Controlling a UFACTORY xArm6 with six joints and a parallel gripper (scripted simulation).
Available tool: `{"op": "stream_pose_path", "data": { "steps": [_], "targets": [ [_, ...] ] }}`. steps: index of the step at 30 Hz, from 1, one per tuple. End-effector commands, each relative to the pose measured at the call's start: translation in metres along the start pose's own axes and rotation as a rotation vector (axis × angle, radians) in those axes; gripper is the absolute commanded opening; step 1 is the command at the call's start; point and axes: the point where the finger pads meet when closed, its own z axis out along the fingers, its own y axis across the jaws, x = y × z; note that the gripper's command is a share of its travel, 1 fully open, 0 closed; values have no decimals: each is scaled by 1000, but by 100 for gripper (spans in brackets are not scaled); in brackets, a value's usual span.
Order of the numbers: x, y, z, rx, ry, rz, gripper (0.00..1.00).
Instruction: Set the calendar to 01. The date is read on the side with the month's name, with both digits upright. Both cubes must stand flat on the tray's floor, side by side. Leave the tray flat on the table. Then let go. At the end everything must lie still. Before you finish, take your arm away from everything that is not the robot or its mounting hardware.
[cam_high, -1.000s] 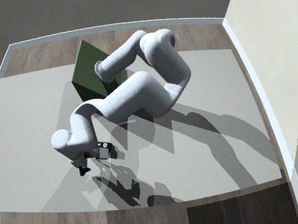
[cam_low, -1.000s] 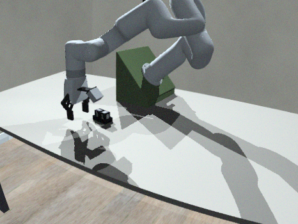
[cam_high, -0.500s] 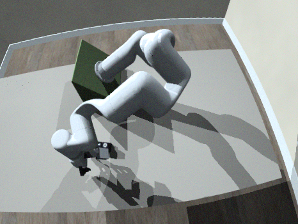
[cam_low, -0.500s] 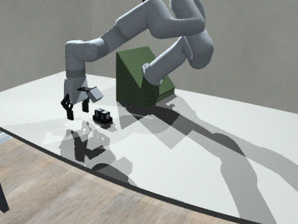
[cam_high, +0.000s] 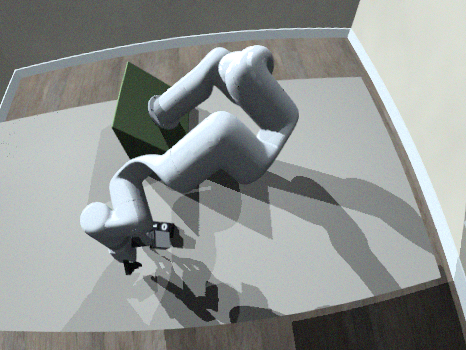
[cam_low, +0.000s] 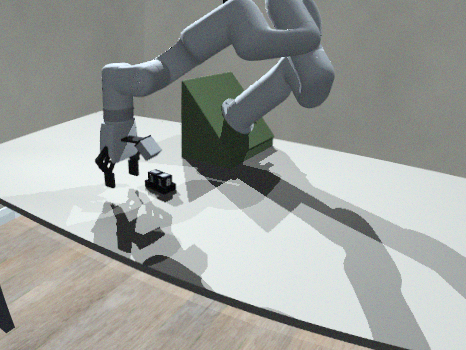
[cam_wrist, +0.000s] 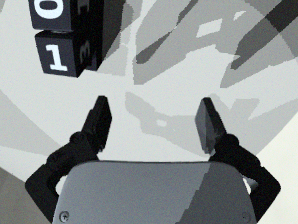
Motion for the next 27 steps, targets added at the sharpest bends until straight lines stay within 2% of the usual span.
{"op": "stream_pose_path", "data": {
  "steps": [1, 13, 19, 27],
  "targets": [
    [0, 1, -1, -3, -2, -1, 100],
    [0, 1, -3, -3, -2, -1, 100],
    [0, 1, -22, -3, -2, -1, 100],
    [0, 1, -31, -3, -2, -1, 100]
  ]
}}
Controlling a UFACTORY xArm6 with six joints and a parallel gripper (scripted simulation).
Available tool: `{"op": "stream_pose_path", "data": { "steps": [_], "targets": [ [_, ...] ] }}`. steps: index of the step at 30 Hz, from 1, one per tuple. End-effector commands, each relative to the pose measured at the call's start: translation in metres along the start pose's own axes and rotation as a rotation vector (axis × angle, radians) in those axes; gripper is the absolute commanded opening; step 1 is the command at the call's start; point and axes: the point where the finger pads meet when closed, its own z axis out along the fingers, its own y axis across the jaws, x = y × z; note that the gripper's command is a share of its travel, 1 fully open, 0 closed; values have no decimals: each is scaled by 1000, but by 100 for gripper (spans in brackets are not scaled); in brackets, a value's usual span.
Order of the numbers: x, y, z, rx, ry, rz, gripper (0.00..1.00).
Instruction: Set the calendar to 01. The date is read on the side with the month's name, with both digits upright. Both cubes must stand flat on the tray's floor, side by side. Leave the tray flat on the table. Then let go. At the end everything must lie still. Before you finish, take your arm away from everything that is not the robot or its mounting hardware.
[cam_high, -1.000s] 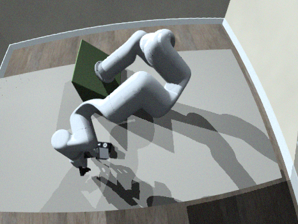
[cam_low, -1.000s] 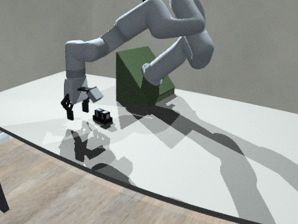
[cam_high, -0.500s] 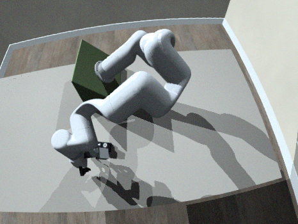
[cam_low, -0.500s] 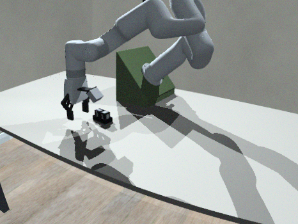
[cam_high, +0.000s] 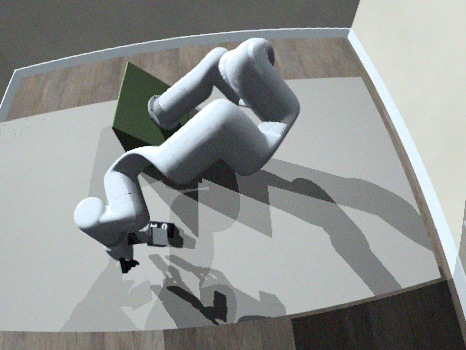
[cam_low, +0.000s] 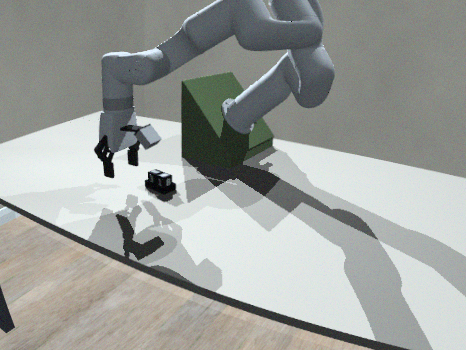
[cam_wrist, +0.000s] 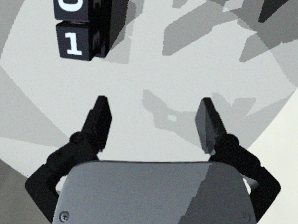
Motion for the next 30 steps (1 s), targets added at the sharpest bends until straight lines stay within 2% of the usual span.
{"op": "stream_pose_path", "data": {
  "steps": [1, 9, 15, 22, 30],
  "targets": [
    [0, 1, -4, -2, -1, -1, 100],
    [27, -5, -4, -2, -1, -1, 100],
    [30, -5, -4, -2, -1, -1, 100],
    [56, -10, -4, -2, -1, -1, 100],
    [64, -12, -4, -2, -1, -1, 100]
  ]
}}
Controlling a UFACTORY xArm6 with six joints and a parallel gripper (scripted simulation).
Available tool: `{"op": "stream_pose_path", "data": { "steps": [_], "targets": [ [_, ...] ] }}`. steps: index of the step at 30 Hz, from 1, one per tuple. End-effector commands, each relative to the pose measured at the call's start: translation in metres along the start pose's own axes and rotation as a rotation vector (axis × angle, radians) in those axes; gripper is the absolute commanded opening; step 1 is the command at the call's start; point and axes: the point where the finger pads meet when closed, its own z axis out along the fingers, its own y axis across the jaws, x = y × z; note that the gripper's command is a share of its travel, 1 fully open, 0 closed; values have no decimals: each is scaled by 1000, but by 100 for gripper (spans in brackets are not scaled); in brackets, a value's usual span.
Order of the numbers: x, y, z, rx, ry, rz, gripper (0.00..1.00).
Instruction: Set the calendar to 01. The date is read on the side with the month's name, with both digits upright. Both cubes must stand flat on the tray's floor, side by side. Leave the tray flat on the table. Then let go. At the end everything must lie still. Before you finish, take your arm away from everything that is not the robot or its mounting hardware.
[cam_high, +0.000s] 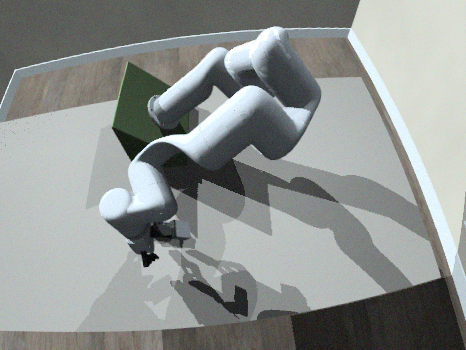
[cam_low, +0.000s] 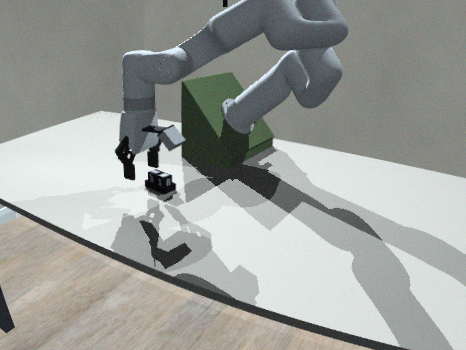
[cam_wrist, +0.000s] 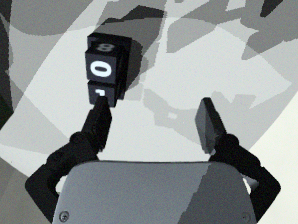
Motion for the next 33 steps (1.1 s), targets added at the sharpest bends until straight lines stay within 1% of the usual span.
{"op": "stream_pose_path", "data": {
  "steps": [1, 5, 10, 13, 15, 18, 23, 29, 33],
  "targets": [
    [11, -1, -1, -3, -2, -1, 100],
    [26, -4, -1, -3, -2, -1, 100],
    [31, -5, -1, -3, -2, -1, 100],
    [44, -8, -1, -3, -2, -1, 100],
    [44, -8, -1, -3, -2, -1, 100],
    [54, -10, -1, -3, -2, -1, 100],
    [59, -11, -1, -3, -2, -1, 100],
    [83, -16, -1, -3, -2, -1, 100],
    [84, -16, -1, -3, -2, -1, 100]
  ]
}}
